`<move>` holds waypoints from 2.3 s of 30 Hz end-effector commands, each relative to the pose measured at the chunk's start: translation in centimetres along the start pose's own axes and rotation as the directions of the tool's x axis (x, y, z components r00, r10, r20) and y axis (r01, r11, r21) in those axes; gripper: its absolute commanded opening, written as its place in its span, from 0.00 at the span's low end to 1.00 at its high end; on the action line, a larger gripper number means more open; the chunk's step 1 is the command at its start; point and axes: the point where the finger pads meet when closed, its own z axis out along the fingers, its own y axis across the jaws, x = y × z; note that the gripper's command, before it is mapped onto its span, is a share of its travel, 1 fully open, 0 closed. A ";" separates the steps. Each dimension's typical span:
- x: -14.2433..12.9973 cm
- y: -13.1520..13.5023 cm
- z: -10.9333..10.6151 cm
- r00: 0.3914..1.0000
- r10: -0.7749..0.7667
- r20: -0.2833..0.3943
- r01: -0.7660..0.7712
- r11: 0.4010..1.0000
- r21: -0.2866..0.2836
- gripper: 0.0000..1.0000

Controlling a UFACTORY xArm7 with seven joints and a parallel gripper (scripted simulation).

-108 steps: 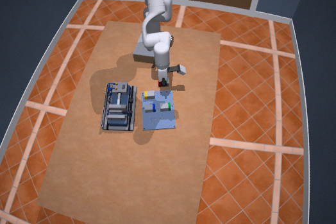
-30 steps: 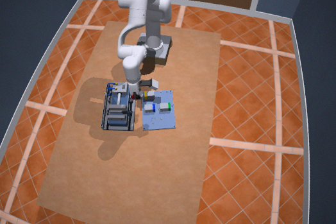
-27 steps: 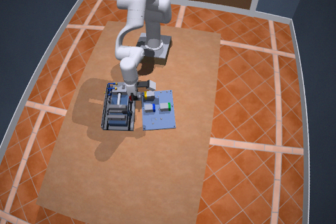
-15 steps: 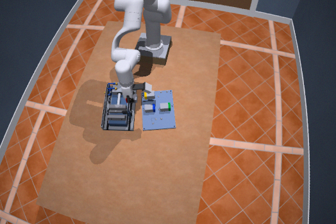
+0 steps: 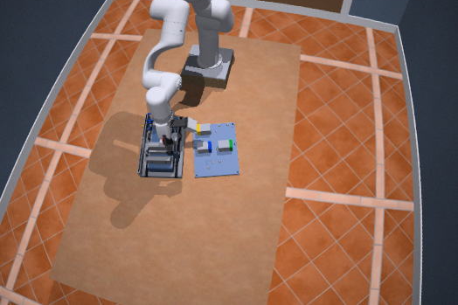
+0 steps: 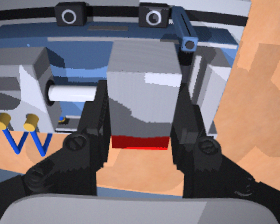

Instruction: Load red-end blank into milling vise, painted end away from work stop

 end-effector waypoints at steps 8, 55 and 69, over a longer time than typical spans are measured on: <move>-5.1 2.9 -0.1 1.000 0.003 0.002 -0.003 1.000 -0.005 0.00; -6.6 3.9 -0.1 1.000 0.003 0.003 -0.003 1.000 -0.005 0.00; -6.4 3.7 -0.1 1.000 0.003 0.003 -0.003 1.000 -0.005 0.00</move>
